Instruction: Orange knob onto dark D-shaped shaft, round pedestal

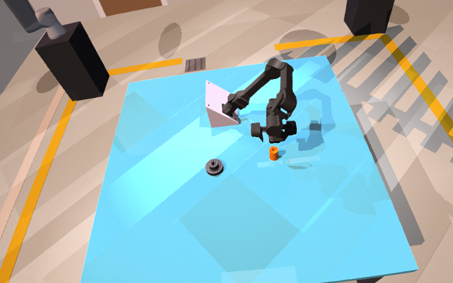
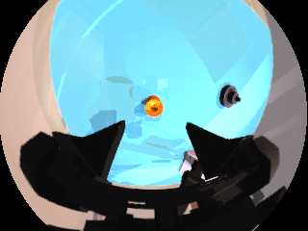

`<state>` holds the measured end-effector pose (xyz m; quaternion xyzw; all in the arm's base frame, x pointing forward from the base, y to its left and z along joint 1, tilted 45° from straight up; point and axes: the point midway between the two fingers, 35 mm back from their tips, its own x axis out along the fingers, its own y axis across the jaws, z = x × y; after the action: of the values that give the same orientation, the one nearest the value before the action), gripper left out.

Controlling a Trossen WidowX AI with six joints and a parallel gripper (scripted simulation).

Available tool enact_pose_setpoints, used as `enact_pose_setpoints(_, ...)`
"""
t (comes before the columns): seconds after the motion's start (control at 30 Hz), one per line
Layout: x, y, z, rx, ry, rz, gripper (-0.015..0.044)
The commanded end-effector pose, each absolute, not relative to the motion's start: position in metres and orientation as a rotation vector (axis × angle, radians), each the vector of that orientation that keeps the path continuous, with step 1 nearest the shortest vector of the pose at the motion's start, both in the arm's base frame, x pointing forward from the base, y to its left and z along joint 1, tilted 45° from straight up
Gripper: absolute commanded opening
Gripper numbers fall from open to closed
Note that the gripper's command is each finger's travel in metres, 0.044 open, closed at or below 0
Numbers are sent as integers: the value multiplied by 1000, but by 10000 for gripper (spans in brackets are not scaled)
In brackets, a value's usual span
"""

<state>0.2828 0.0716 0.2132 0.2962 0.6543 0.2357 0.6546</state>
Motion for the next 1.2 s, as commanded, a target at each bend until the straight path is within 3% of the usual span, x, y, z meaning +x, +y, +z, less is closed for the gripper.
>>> enact_pose_setpoints(0.0,283,72,214,525,1408,671,440)
enact_pose_setpoints(1.17,287,120,165,524,1406,672,440)
